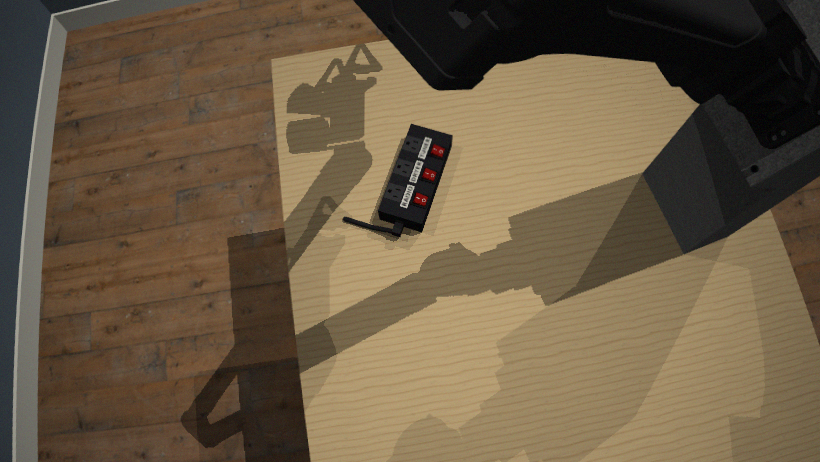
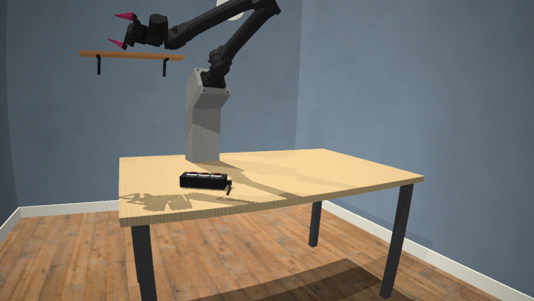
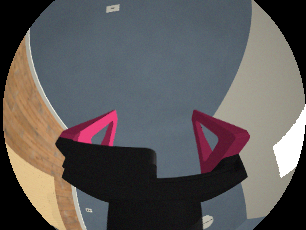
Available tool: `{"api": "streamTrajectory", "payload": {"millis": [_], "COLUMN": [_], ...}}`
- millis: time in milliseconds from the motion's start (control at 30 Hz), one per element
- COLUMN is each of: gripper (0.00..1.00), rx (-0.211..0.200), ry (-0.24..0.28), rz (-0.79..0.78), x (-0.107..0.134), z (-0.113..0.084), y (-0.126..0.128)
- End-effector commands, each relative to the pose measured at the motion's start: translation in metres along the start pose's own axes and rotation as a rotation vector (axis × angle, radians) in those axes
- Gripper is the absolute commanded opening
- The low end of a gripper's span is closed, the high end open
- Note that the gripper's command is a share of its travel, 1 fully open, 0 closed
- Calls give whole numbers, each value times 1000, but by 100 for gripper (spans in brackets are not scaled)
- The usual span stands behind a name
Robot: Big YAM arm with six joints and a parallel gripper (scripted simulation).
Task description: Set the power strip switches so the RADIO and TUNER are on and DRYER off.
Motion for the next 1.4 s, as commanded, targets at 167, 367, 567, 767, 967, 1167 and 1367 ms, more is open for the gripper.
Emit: {"api": "streamTrajectory", "payload": {"millis": [167, 367, 567, 767, 967, 1167, 1367], "gripper": [100, 100, 100, 100, 100, 100, 100], "rx": [-295, -456, -691, -918, -1176, -1366, -1527], "ry": [-109, -125, -111, -57, 61, 193, 348], "rz": [315, 406, 526, 619, 694, 726, 732], "x": [-38, -52, -65, -68, -58, -41, -18], "z": [-48, -83, -143, -210, -297, -369, -437], "y": [116, 165, 230, 281, 326, 349, 361]}}
Point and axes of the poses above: the point where the finger pads meet when closed, its own z axis out along the fingers, its own y axis across the jaws, x = y × z, the point moved 3 cm from there along -z, back along the fingers, and after that the axes turned 8 degrees about z, right-handed, at the moved point
